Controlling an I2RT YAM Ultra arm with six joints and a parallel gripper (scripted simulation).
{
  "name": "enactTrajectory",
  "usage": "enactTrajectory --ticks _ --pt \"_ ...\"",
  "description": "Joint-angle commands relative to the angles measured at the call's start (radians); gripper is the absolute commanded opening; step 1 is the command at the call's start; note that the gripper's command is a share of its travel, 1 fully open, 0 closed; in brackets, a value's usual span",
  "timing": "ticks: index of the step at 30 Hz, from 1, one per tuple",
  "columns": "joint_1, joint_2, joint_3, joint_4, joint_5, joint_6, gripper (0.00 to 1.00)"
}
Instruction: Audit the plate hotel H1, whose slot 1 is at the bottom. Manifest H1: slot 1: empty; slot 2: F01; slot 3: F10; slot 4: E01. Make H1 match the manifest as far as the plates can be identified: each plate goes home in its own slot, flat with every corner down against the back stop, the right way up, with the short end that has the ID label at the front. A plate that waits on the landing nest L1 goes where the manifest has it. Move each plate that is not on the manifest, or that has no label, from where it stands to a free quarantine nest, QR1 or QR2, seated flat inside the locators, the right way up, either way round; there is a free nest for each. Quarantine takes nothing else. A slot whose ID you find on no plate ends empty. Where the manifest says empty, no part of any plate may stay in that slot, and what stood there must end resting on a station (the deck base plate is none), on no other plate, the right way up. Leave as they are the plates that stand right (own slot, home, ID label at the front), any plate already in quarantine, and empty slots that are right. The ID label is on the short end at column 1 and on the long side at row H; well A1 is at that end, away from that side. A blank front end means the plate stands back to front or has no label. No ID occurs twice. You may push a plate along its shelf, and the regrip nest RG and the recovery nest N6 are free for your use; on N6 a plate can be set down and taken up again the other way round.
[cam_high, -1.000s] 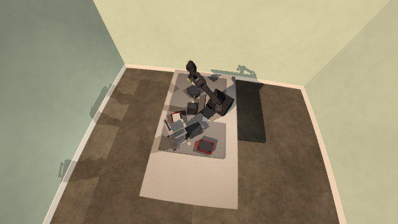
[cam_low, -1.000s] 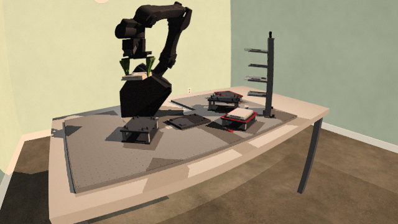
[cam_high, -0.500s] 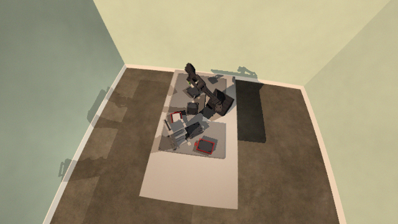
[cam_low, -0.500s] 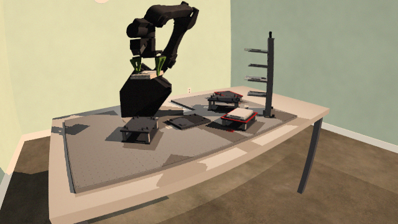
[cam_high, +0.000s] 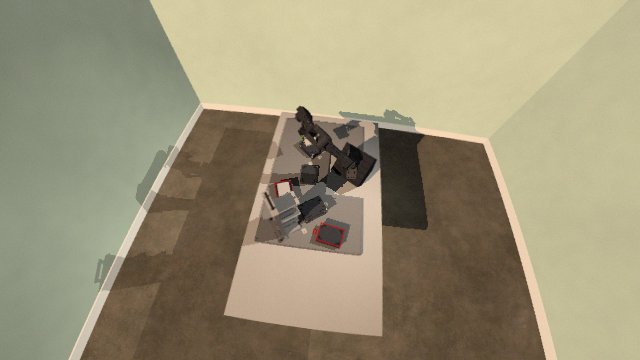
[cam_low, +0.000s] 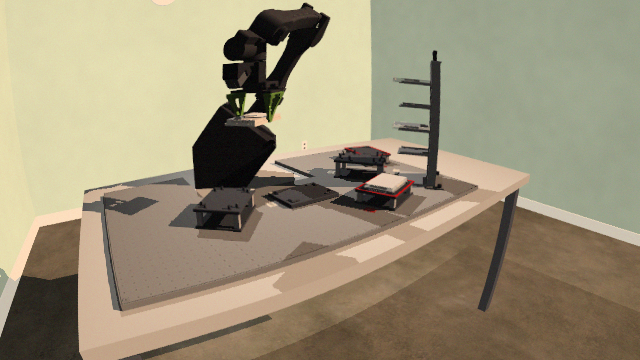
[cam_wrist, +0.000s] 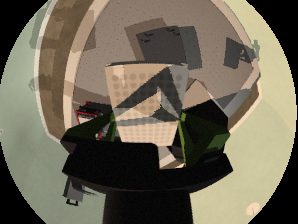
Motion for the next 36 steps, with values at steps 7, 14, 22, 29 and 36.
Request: enactTrajectory --ticks 7,14,22,29,36 --pt "0.024 -0.108 -0.069 0.030 -0.019 0.168 0.86" --pt "0.056 -0.185 -0.129 0.035 -0.026 0.257 0.86" --pt "0.092 -0.277 -0.199 0.039 -0.032 0.434 0.86" --pt "0.116 -0.333 -0.236 0.028 -0.032 0.495 0.86" --pt "0.140 -0.415 -0.292 0.018 -0.034 0.628 0.86"
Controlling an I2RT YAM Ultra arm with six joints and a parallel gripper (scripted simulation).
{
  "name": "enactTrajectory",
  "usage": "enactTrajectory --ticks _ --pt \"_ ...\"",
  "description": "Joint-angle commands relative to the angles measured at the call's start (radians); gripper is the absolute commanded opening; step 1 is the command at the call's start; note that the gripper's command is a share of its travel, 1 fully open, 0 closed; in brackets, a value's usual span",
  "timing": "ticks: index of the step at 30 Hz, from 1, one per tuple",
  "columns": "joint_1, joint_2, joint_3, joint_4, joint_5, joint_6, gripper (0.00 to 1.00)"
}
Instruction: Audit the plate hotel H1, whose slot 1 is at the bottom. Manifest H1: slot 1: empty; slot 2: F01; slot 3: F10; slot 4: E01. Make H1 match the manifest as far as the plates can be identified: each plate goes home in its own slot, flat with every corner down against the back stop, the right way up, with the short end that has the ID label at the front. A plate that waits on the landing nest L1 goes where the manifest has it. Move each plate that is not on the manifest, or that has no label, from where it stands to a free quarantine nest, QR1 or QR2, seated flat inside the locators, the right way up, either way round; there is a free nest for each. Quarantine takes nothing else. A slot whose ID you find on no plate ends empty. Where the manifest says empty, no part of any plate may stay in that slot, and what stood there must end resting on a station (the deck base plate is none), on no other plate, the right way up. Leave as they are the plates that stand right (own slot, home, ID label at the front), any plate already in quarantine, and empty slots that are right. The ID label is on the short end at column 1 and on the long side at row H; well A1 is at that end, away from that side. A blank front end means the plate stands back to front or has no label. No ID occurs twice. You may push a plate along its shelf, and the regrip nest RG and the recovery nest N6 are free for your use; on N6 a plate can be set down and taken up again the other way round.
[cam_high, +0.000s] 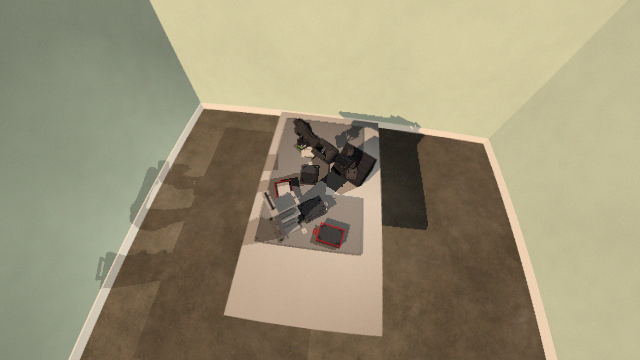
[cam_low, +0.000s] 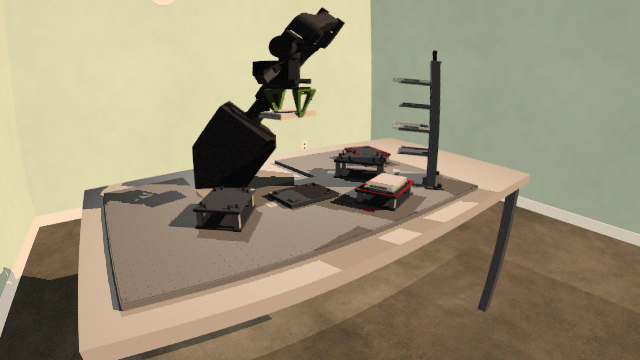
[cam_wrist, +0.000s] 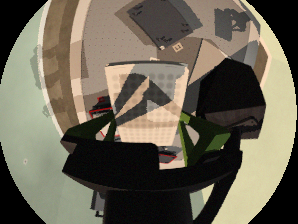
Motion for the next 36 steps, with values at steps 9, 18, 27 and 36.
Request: enactTrajectory --ticks 9,18,27,36 --pt "0.037 -0.134 -0.082 -0.011 0.000 0.254 0.86" --pt "0.085 -0.242 -0.141 -0.031 -0.008 0.313 0.86" --pt "0.131 -0.257 -0.199 0.074 -0.006 0.372 0.86" --pt "0.191 -0.212 -0.265 0.197 -0.009 0.449 0.86"
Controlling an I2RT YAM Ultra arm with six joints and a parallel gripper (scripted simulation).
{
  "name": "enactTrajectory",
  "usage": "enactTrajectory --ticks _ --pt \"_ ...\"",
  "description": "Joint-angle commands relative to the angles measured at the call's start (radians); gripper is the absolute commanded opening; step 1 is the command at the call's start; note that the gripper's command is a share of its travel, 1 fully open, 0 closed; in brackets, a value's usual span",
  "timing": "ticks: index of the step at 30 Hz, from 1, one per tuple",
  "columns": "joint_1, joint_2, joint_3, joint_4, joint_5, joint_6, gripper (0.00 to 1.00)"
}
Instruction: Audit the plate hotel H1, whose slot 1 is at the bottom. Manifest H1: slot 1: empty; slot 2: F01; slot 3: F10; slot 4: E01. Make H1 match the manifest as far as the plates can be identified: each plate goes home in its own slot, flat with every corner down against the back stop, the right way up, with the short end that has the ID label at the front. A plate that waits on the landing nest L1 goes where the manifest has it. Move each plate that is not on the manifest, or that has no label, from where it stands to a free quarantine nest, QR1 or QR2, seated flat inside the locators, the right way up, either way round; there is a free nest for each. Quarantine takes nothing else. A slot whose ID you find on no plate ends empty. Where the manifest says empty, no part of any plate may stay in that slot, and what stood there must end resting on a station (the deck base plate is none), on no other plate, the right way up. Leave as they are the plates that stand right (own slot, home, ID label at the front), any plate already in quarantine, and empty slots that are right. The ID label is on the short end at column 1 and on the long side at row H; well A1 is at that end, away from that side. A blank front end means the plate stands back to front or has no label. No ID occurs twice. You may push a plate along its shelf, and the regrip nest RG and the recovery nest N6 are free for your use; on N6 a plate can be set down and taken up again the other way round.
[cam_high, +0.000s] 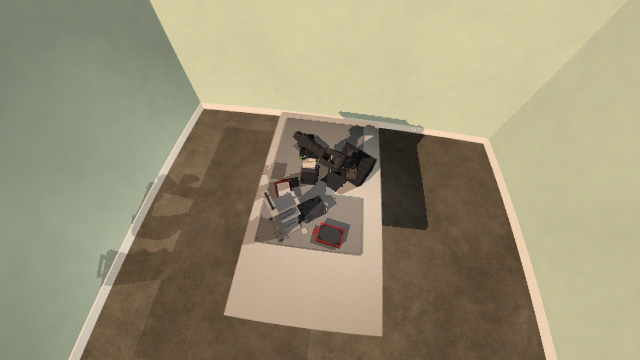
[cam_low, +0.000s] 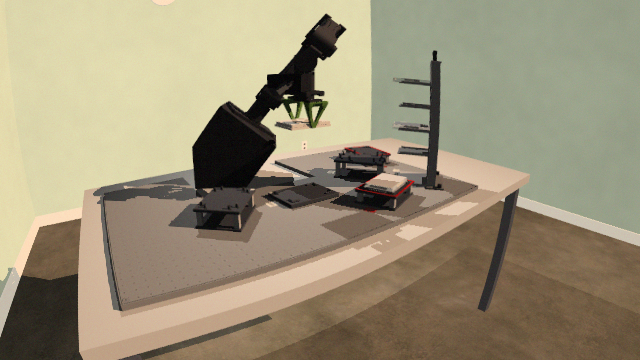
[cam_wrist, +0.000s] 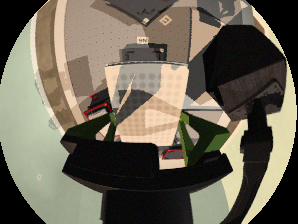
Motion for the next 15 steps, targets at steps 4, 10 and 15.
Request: enactTrajectory --ticks 4,10,15 --pt "0.000 -0.016 -0.039 0.101 0.005 0.059 0.86" --pt "0.061 0.029 -0.081 0.184 0.009 0.111 0.86" --pt "0.093 0.034 -0.113 0.253 0.011 0.152 0.86"
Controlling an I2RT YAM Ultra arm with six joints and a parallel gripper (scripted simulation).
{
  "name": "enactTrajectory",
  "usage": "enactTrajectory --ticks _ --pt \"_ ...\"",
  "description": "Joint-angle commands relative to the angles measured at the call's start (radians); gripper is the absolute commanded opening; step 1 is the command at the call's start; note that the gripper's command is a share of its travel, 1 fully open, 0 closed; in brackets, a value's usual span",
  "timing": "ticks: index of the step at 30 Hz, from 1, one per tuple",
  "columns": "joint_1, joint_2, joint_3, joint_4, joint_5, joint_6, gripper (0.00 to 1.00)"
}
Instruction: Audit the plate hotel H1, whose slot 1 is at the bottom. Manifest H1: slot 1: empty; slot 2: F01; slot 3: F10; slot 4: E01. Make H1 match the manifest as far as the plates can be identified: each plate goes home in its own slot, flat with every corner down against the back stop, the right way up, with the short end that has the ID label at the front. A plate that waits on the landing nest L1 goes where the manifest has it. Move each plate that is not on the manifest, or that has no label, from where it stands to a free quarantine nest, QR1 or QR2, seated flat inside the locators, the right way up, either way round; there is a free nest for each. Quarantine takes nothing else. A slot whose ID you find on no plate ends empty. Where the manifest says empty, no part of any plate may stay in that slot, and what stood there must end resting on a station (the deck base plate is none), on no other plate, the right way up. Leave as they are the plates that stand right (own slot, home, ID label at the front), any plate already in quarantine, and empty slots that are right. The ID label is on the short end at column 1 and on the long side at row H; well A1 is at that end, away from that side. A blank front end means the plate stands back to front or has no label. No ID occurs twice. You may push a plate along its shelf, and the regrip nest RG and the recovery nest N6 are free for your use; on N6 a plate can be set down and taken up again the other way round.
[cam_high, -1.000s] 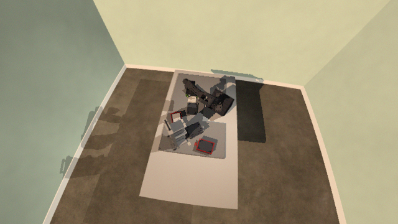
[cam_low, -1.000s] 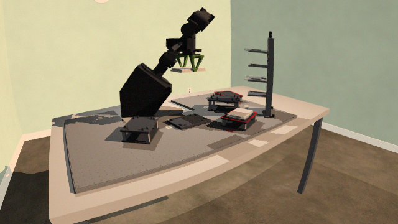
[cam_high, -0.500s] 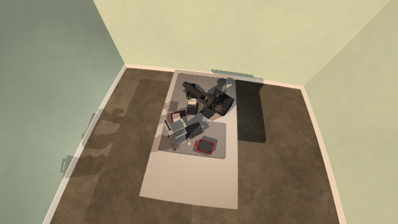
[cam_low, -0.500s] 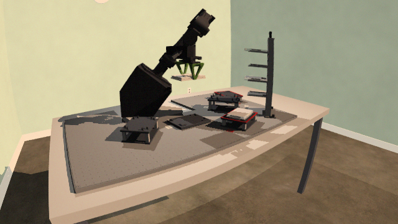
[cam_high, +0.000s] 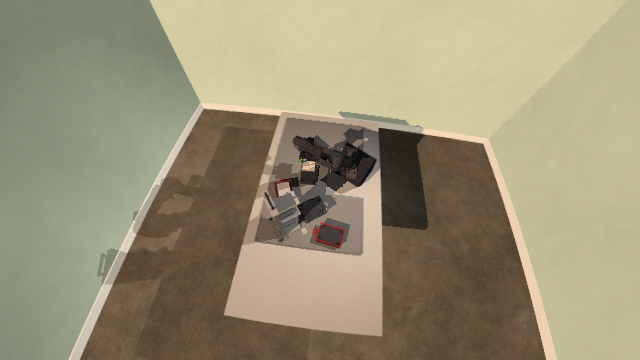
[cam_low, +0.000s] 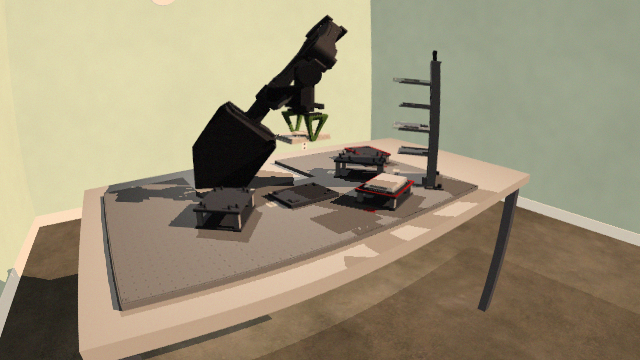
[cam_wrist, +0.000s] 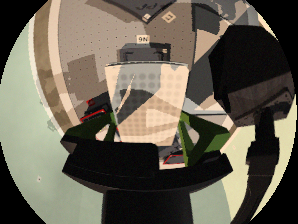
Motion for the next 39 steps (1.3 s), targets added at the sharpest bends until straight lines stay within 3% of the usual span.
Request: enactTrajectory --ticks 1,5,6,8,20,23,24,34,39 --pt "0.012 0.009 -0.031 0.085 0.012 0.049 0.86" --pt "0.025 0.022 -0.043 0.113 0.013 0.065 0.86" --pt "0.011 -0.004 -0.048 0.127 0.014 0.073 0.86" --pt "0.044 0.031 -0.060 0.155 0.015 0.090 0.86" --pt "0.119 0.077 -0.125 0.323 0.025 0.184 0.86" --pt "0.105 0.058 -0.120 0.338 0.026 0.192 0.86" --pt "0.124 0.087 -0.134 0.351 0.027 0.199 0.86" --pt "0.187 0.135 -0.176 0.482 0.038 0.268 0.86" --pt "0.171 0.127 -0.152 0.491 0.038 0.273 0.86"
